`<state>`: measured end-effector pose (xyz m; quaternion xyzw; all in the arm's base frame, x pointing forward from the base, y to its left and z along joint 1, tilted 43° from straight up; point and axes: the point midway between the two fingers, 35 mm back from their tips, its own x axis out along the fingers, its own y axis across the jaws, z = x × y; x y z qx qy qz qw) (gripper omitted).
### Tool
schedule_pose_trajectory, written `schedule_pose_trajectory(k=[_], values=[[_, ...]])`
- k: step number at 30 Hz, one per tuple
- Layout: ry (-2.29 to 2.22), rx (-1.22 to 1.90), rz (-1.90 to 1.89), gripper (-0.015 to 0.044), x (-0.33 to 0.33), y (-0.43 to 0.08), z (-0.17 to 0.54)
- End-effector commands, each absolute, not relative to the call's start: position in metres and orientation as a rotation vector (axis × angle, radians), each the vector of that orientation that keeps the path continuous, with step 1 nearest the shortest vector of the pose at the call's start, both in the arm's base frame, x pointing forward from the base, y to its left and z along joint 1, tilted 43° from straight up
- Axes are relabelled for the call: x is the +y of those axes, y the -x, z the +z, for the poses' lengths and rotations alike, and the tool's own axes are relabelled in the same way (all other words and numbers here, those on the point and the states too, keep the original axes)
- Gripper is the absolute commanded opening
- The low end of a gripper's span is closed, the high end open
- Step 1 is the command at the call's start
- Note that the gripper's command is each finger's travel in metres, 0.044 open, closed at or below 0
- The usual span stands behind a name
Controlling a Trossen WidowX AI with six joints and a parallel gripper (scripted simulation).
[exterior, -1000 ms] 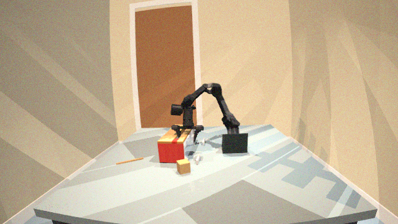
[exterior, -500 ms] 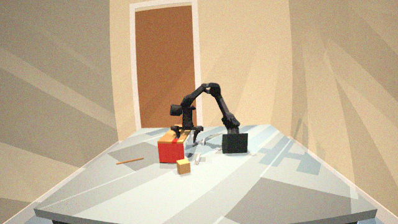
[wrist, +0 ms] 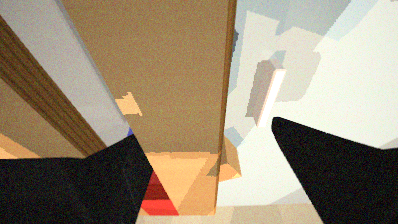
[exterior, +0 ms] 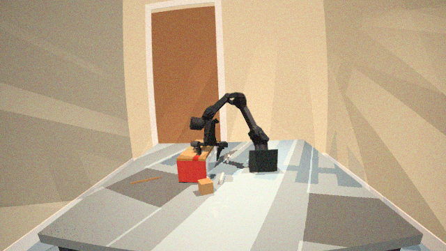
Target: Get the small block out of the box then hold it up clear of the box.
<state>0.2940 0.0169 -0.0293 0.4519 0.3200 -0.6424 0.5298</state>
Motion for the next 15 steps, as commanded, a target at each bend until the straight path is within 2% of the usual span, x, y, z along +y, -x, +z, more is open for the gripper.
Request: schedule_pose_trajectory(k=[1, 11, 15], values=[[-1.084, 0.764, -1.545, 0.0400, 0.018, -0.295, -0.036], [-1.085, 0.764, -1.545, 0.0400, 0.026, -0.297, -0.042], [-1.082, 0.772, -1.540, 0.0400, 0.042, -0.301, -0.024]])
